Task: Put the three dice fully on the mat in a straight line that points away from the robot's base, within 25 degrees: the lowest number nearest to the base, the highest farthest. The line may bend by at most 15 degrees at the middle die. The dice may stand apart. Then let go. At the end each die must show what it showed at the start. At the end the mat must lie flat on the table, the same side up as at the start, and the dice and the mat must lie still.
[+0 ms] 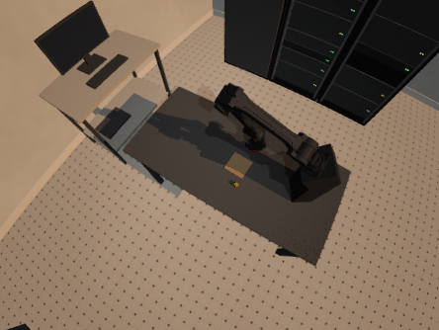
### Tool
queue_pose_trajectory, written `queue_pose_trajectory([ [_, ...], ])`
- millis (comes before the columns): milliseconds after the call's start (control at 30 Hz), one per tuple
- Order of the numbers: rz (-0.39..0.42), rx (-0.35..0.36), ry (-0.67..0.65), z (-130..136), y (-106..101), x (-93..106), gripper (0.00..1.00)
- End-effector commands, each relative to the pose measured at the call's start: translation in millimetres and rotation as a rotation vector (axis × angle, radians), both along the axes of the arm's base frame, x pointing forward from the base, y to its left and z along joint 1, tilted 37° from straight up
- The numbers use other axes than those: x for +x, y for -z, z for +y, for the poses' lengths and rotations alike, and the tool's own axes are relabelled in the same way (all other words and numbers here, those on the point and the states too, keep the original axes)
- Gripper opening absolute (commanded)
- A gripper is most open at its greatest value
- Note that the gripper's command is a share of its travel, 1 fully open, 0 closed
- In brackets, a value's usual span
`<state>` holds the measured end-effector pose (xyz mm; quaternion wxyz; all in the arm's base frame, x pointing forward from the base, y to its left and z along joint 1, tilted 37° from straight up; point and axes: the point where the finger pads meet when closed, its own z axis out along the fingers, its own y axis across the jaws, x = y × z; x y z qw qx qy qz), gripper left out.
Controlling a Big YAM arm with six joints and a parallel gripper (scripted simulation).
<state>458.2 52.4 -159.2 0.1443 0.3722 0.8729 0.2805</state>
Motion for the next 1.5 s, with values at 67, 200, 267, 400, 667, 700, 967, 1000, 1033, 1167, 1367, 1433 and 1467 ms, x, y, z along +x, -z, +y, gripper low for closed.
queue_pose_trajectory([
  [67, -0.004, -0.010, 0.006, -20.9, -24.7, -13.9, 0.20],
  [200, -0.006, -0.010, 0.006, -26.9, -37.8, -21.0, 0.20],
  [267, -0.006, -0.011, 0.006, -28.1, -40.0, -22.1, 0.20],
  [400, 0.015, -0.009, -0.010, -20.8, -28.2, -26.6, 0.20],
  [667, -0.004, -0.001, -0.001, -14.4, -40.7, -20.2, 0.20],
  [700, -0.001, 0.001, 0.010, -12.4, -42.4, -21.5, 0.20],
  [967, 0.108, 0.139, 0.249, 45.8, -64.4, -32.6, 0.20],
  [1000, 0.121, 0.156, 0.277, 52.4, -66.8, -34.8, 0.20],
  [1033, 0.129, 0.166, 0.294, 56.3, -68.2, -36.2, 0.20],
  [1167, 0.162, 0.207, 0.362, 71.9, -74.0, -42.1, 0.20],
  [1367, 0.211, 0.266, 0.459, 93.2, -81.4, -52.7, 0.20],
  [1433, 0.231, 0.257, 0.464, 92.9, -71.2, -53.5, 0.20],
  [1467, 0.226, 0.261, 0.490, 82.4, -71.1, -48.1, 0.20],
])
